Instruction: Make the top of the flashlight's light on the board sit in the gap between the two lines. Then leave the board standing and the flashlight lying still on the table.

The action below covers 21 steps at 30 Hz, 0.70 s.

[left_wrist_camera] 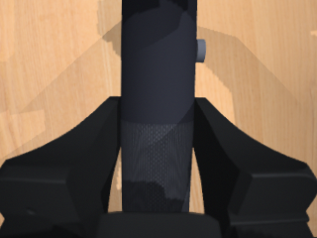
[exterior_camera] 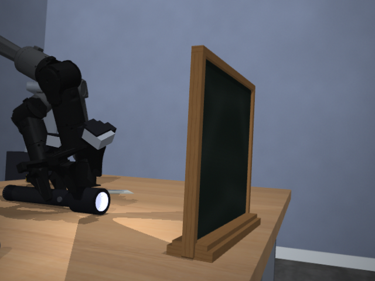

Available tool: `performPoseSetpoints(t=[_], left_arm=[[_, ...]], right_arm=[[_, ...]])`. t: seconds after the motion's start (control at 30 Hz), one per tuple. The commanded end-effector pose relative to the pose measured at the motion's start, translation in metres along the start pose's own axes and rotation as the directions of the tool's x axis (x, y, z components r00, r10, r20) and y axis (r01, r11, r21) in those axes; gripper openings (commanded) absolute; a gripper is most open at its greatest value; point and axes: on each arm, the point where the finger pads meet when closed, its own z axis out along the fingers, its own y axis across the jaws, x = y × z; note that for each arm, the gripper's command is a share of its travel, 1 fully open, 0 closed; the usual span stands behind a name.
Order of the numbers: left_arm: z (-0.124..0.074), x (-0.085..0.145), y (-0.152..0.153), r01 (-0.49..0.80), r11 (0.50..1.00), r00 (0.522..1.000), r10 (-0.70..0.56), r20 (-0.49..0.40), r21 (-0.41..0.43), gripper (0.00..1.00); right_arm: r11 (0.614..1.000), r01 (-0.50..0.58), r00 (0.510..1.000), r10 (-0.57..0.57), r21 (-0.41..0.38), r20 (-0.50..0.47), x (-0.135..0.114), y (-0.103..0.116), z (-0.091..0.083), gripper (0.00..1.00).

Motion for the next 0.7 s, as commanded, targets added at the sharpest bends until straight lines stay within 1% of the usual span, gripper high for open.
performPoseSetpoints(t=[0.0,0.1,0.17,0.5,0.6,0.67], left_arm=[[-0.001,0.000,0.000,0.001,1.000,1.000,-0.001,0.001,0.001,0.37],[-0.001,0.000,0.000,0.001,1.000,1.000,-0.001,0.001,0.001,0.37],[-0.001,0.000,0.000,0.001,1.000,1.000,-0.001,0.001,0.001,0.37],[-0.001,0.000,0.000,0.001,1.000,1.000,-0.001,0.001,0.001,0.37],[-0.001,0.000,0.000,0.001,1.000,1.000,-0.001,0.001,0.001,0.37],[-0.001,0.000,0.000,0.001,1.000,1.000,-0.001,0.001,0.001,0.37]], right_arm=[[1.000,-0.002,0.999,0.001,0.020,0.052,-0.014,-0.006,0.003,1.00],[0.999,-0.002,0.995,-0.002,0.038,0.103,-0.027,-0.011,0.004,1.00],[0.999,-0.002,0.995,-0.002,0.038,0.103,-0.027,-0.011,0.004,1.00],[0.998,-0.005,0.983,-0.008,0.067,0.186,-0.049,-0.020,0.006,1.00],[0.997,-0.006,0.975,-0.012,0.079,0.221,-0.058,-0.024,0.006,1.00],[0.995,-0.006,0.963,-0.020,0.095,0.269,-0.070,-0.029,0.006,1.00]])
